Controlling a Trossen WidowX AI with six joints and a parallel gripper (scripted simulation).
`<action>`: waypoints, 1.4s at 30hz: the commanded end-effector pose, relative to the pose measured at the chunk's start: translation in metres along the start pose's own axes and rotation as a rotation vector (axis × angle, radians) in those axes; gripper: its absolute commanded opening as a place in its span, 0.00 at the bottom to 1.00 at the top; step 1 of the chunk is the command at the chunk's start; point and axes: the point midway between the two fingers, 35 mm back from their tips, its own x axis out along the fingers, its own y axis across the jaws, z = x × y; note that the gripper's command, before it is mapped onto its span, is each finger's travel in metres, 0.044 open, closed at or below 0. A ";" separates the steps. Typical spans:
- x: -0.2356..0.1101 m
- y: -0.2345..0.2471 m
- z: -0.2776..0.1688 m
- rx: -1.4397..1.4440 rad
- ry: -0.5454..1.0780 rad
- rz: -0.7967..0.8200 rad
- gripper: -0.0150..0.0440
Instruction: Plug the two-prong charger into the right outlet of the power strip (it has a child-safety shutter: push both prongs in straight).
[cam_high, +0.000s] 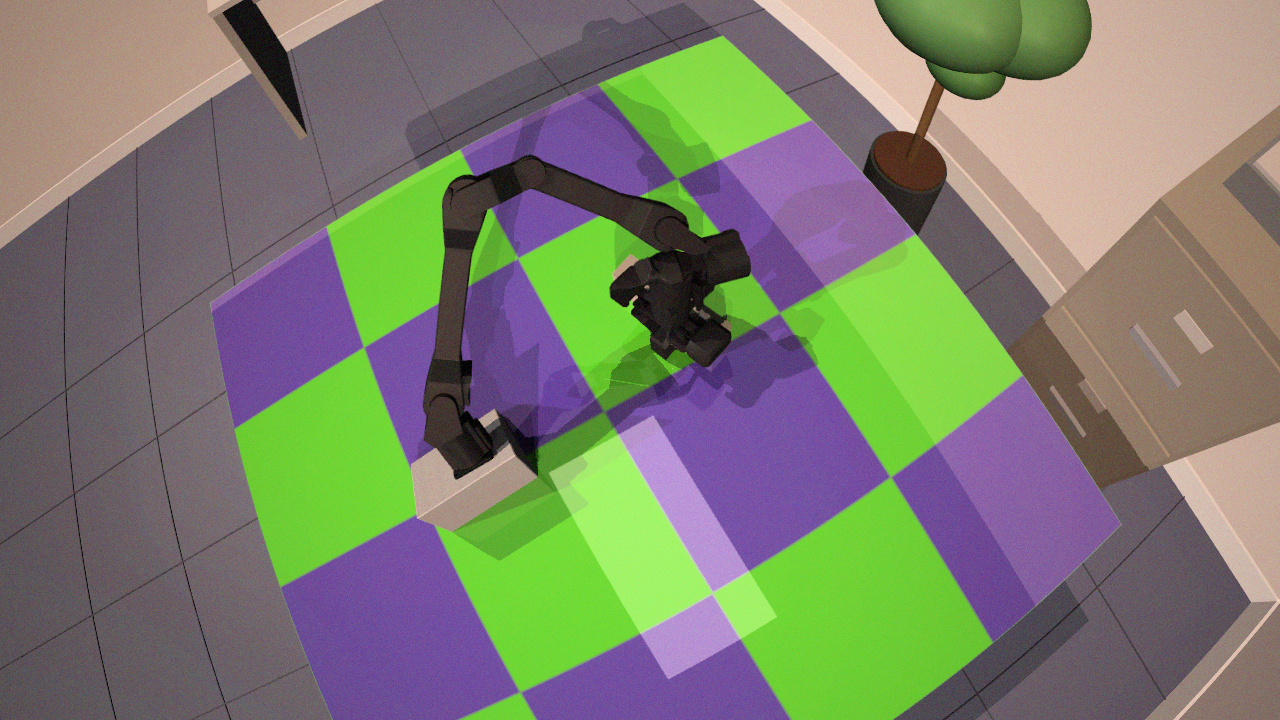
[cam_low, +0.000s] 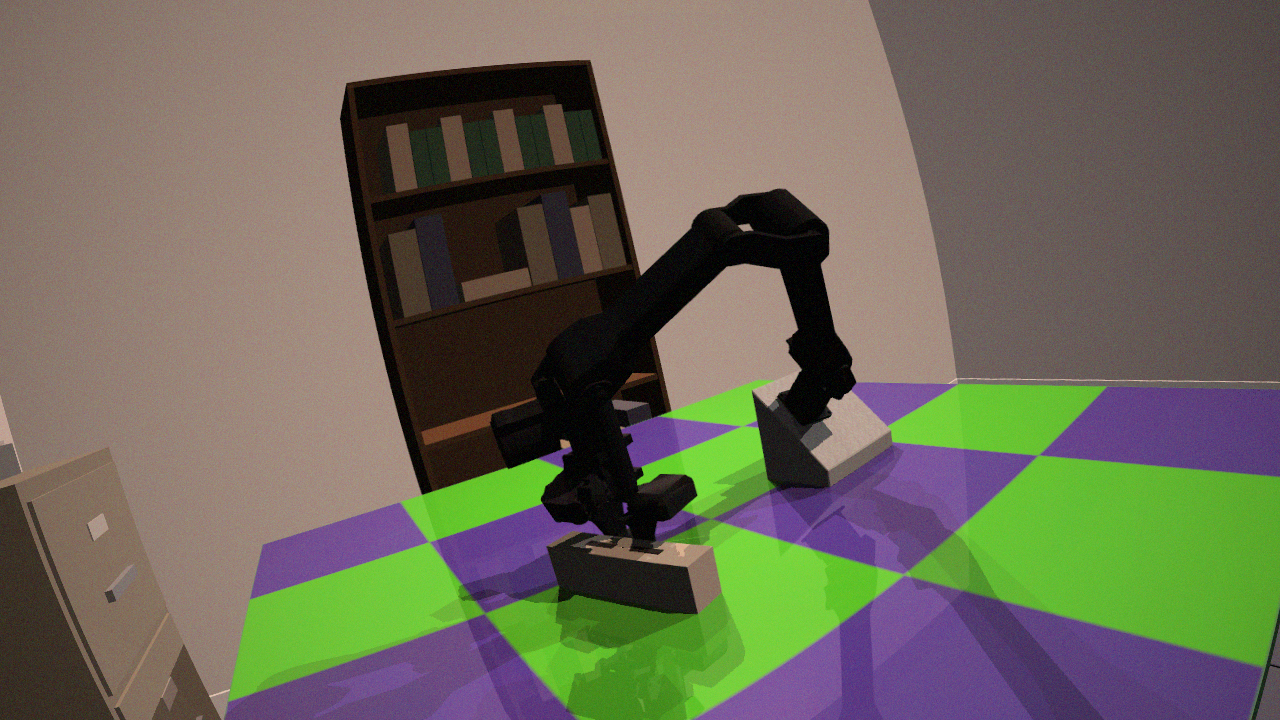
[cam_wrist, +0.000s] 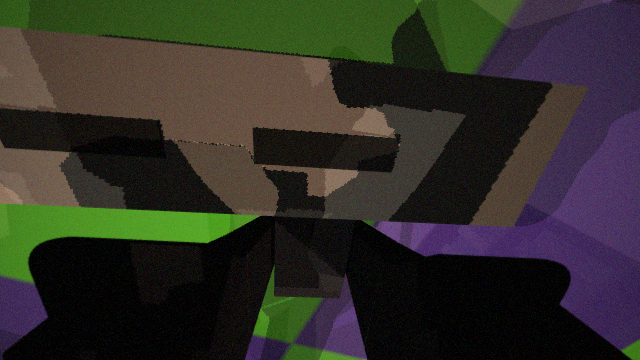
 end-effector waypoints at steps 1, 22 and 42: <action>-0.002 0.000 0.008 -0.015 -0.028 -0.003 0.25; 0.000 0.000 0.000 0.000 0.000 0.000 0.52; 0.000 0.000 -0.002 -0.002 -0.004 0.000 1.00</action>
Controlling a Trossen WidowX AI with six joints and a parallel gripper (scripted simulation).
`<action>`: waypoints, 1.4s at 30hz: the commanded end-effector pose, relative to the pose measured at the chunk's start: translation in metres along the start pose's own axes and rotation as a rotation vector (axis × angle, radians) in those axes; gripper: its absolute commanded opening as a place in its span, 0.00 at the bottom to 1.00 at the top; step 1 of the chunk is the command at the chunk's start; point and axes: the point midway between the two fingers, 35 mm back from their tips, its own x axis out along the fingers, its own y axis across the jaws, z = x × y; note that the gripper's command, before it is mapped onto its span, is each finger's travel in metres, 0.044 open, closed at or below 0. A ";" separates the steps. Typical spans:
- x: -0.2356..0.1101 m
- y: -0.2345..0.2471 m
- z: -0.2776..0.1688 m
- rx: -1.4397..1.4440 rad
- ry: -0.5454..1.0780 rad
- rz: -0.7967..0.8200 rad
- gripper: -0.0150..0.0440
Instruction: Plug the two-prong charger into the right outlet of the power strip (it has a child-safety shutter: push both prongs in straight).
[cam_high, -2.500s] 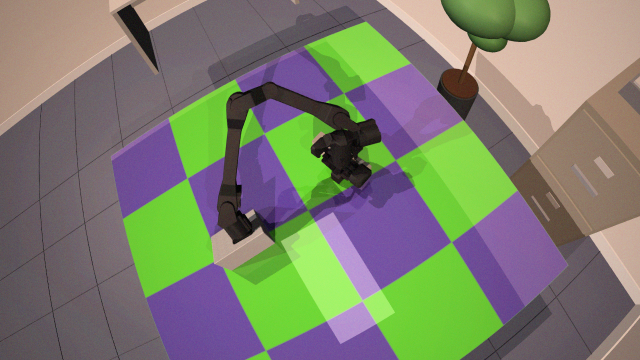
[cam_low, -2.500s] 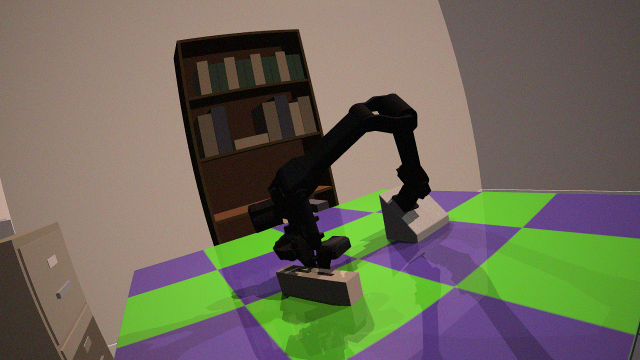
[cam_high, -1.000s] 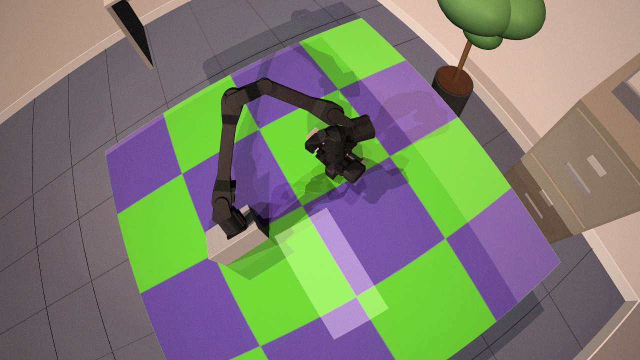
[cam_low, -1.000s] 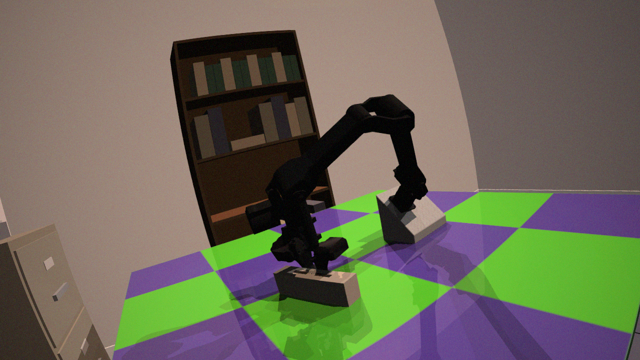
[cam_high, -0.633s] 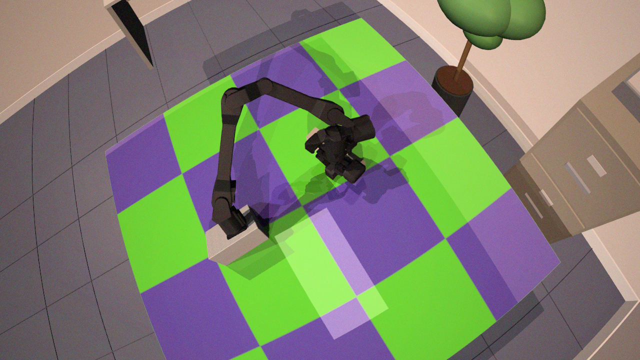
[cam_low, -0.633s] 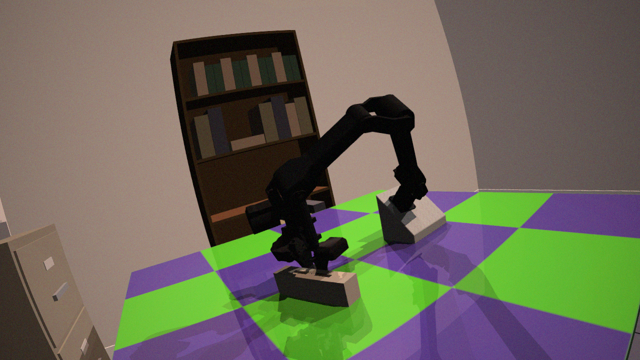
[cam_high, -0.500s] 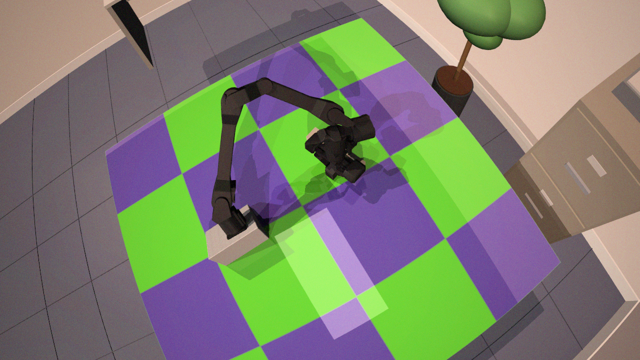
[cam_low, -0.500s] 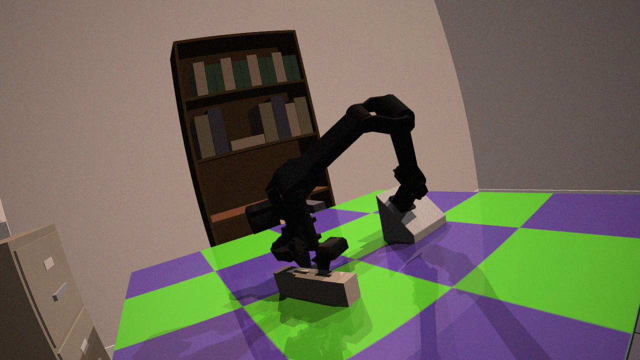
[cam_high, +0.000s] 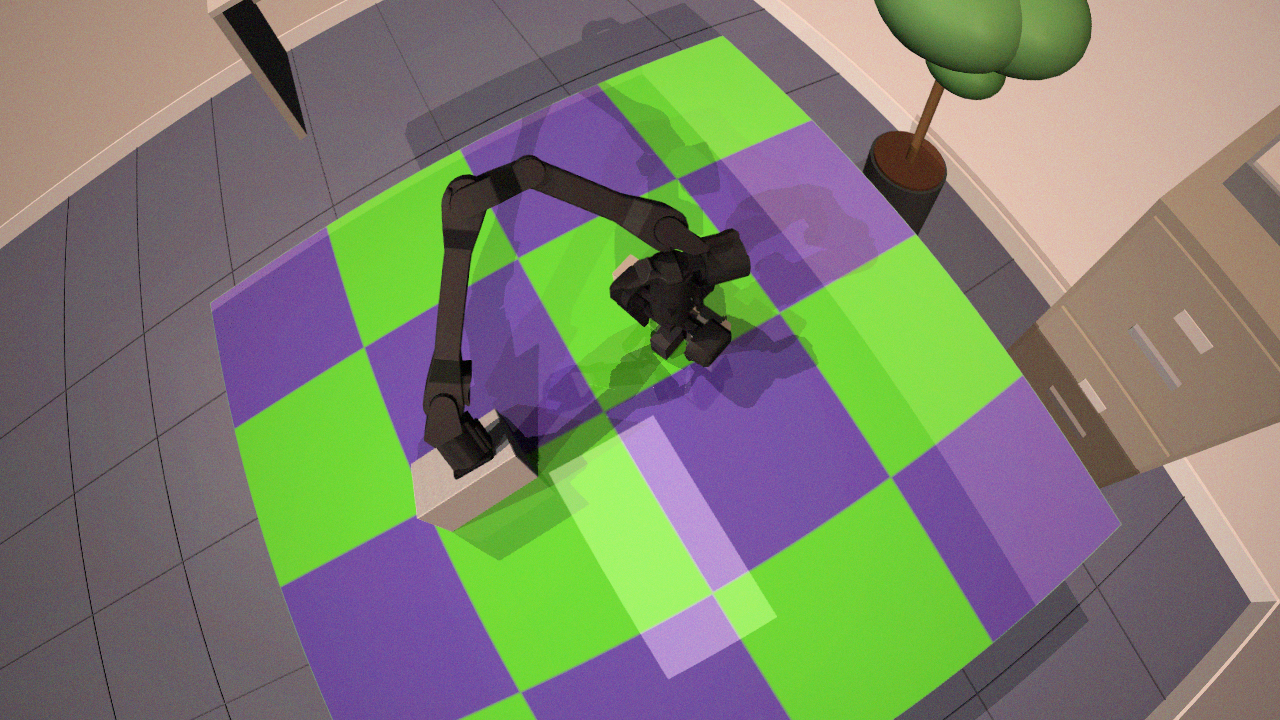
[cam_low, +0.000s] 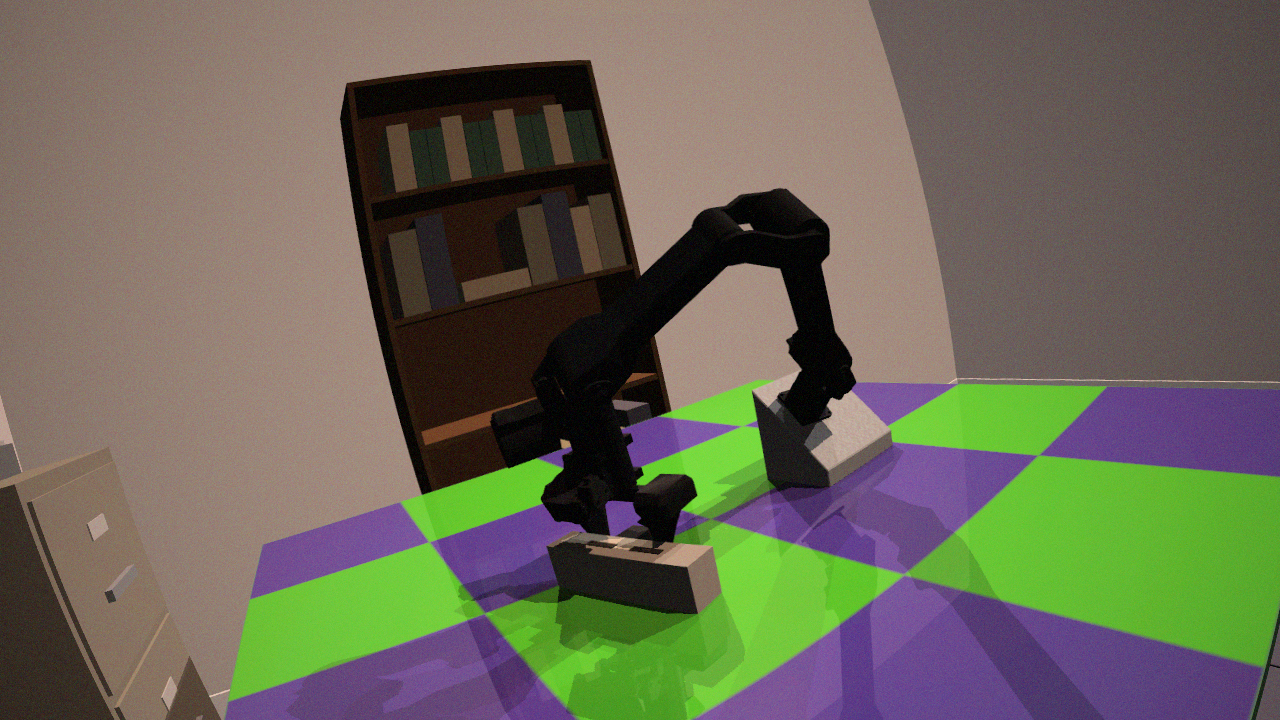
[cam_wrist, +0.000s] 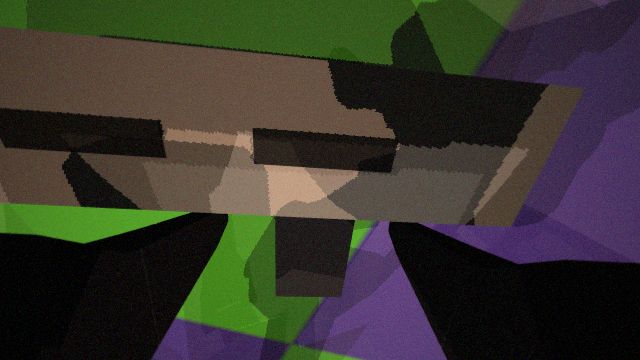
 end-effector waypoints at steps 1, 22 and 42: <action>0.000 0.000 -0.001 -0.003 -0.005 0.001 1.00; 0.000 0.000 -0.007 -0.009 -0.017 -0.001 1.00; 0.001 0.000 -0.015 -0.013 -0.025 -0.002 1.00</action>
